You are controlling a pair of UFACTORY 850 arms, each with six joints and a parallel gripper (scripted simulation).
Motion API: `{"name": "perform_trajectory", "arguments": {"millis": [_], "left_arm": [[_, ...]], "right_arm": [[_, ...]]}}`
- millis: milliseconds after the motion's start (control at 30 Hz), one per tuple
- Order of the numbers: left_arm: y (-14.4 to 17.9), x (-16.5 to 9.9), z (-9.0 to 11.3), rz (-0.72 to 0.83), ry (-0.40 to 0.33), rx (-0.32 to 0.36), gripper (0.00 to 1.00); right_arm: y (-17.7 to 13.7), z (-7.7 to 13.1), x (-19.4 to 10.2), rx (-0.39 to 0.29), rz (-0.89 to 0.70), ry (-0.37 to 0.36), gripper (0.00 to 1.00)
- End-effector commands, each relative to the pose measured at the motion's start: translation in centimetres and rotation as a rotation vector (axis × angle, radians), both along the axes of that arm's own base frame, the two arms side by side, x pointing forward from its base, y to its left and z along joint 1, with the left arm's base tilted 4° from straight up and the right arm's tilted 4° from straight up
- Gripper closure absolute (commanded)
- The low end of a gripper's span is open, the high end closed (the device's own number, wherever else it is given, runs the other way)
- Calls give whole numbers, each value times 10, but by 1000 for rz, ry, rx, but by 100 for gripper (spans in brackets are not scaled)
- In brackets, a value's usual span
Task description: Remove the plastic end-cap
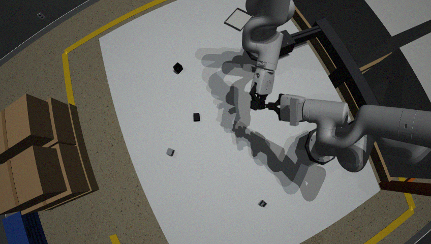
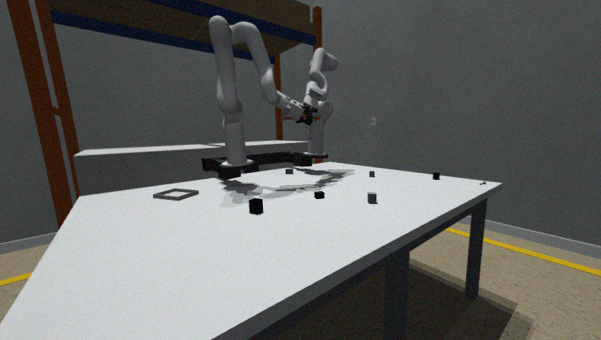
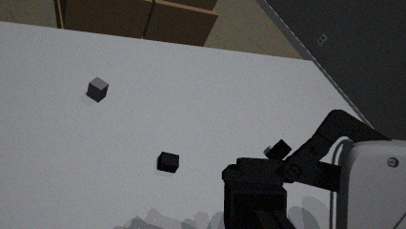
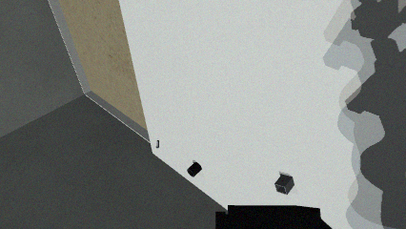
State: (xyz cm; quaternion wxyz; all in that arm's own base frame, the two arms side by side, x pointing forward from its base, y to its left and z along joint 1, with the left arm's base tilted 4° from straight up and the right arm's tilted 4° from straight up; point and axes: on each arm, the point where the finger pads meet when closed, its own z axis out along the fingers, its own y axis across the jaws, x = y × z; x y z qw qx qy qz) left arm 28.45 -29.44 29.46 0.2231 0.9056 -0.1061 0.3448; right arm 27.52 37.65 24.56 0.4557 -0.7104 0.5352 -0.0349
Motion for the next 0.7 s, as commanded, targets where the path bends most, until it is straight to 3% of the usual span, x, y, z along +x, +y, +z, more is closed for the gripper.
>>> {"name": "perform_trajectory", "arguments": {"millis": [0, 667], "left_arm": [[2, -2, 4, 1, -2, 0, 100], [7, -8, 11, 2, -2, 1, 100]], "right_arm": [[1, 1, 0, 1, 0, -1, 100], [1, 1, 0, 1, 0, -1, 100]]}}
